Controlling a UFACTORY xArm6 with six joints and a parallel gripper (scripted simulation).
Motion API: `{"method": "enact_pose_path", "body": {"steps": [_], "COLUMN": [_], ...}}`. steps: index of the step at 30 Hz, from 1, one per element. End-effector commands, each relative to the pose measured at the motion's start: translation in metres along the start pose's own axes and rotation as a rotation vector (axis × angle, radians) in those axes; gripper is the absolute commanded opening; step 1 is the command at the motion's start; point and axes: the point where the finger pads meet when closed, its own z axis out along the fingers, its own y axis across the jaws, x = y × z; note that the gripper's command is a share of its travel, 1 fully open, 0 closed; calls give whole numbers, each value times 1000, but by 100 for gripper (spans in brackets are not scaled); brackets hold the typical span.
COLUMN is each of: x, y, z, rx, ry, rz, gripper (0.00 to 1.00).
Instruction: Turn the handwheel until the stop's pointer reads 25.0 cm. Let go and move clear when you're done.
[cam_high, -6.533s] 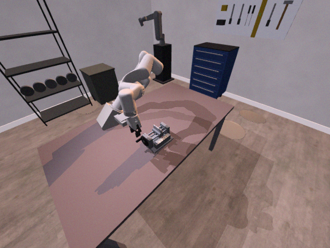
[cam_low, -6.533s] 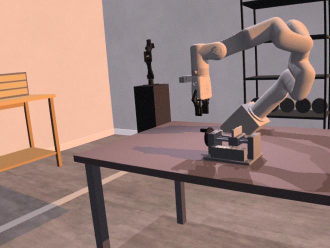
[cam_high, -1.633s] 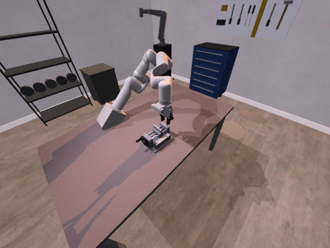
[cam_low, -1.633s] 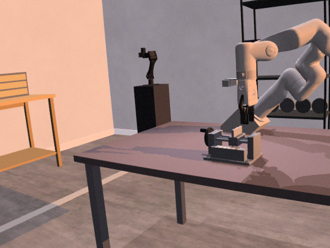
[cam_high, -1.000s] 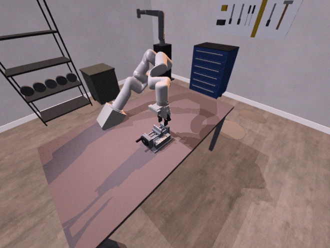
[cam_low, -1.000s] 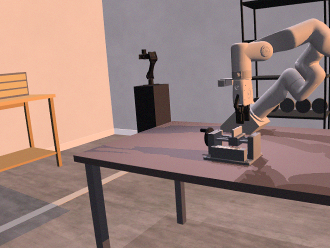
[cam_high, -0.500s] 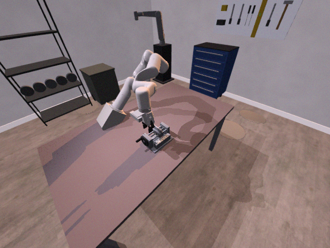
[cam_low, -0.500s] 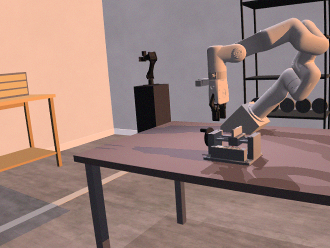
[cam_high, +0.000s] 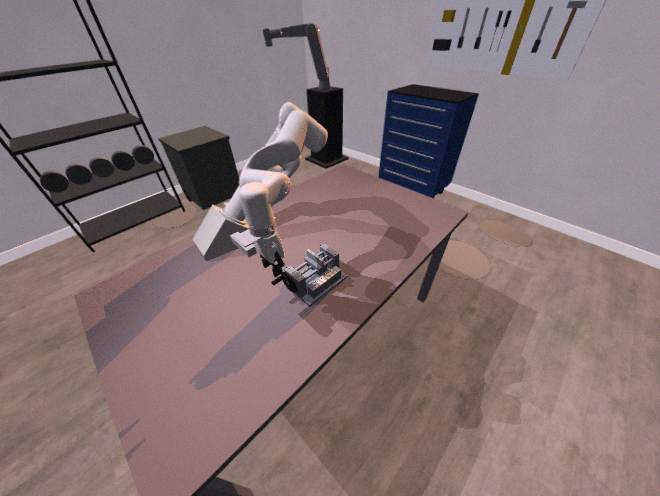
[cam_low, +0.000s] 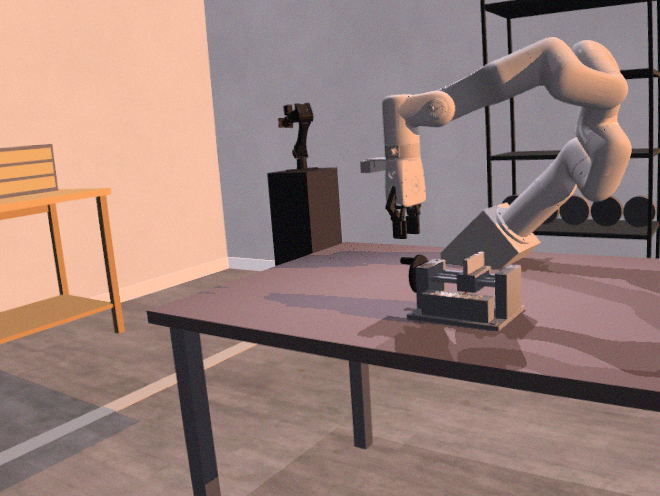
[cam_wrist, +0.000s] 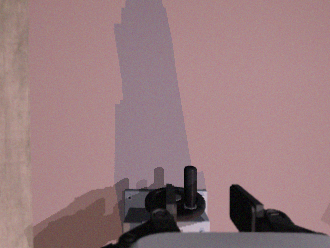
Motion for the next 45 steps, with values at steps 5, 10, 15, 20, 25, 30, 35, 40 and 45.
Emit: {"method": "enact_pose_path", "body": {"steps": [5, 10, 15, 20, 25, 30, 35, 40, 45], "x": [3, 3, 3, 3, 3, 3, 3, 3, 3], "y": [-1, -1, -1, -1, -1, -1, -1, -1, -1], "z": [-2, 1, 2, 2, 2, 8, 16, 32, 50], "rx": [2, 2, 2, 2, 2, 2, 2, 2, 2], "ry": [2, 2, 2, 2, 2, 2, 2, 2, 2], "rz": [-2, -2, -2, -2, -2, -2, -2, -2, -2], "gripper": [57, 57, 57, 57, 57, 57, 57, 57, 57]}}
